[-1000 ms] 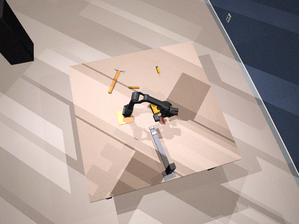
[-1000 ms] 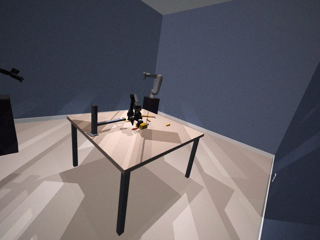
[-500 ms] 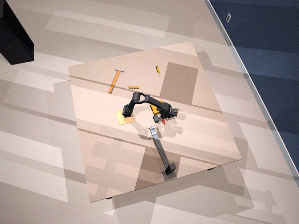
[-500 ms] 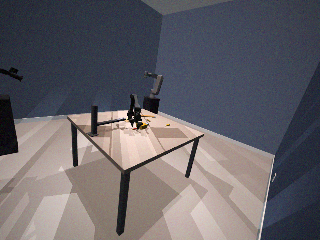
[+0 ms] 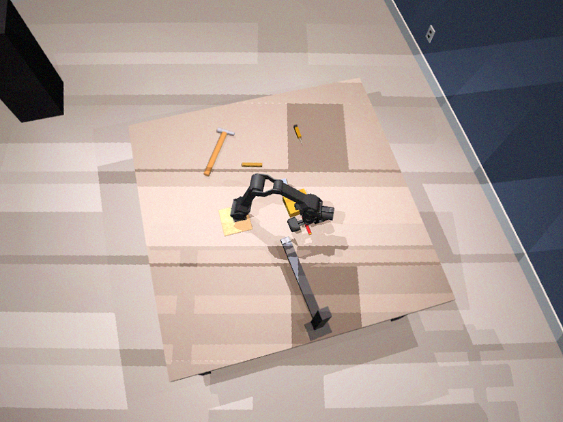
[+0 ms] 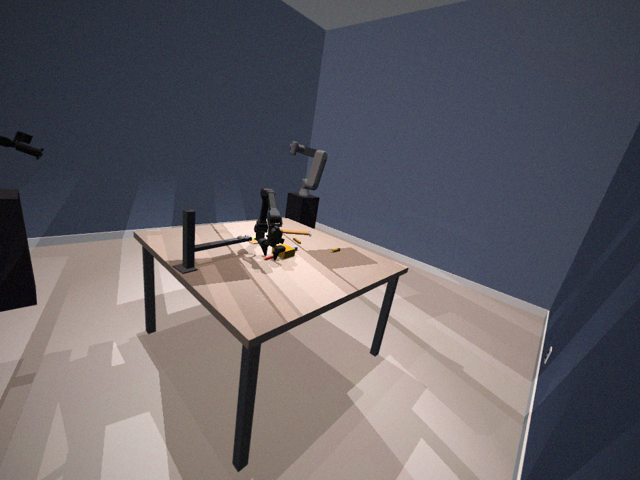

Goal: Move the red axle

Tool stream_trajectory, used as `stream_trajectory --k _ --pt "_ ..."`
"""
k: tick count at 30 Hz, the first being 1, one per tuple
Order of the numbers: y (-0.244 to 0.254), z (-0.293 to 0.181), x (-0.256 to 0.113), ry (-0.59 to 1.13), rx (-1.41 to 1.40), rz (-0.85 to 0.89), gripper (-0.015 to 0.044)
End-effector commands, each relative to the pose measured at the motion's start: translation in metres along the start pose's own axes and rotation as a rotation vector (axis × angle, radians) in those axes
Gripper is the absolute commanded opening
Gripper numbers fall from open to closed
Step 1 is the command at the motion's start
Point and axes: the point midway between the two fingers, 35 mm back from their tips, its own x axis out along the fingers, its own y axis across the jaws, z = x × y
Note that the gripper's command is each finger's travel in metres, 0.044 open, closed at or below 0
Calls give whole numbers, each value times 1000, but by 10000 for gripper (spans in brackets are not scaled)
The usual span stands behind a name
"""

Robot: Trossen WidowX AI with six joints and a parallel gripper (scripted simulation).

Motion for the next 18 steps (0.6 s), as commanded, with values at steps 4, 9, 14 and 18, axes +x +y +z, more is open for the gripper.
stream_trajectory --k 4,9,14,18 --pt "0 0 0 0 0 0 230" --pt "0 0 0 0 0 0 99" --pt "0 0 0 0 0 0 26" --pt "0 0 0 0 0 0 0"
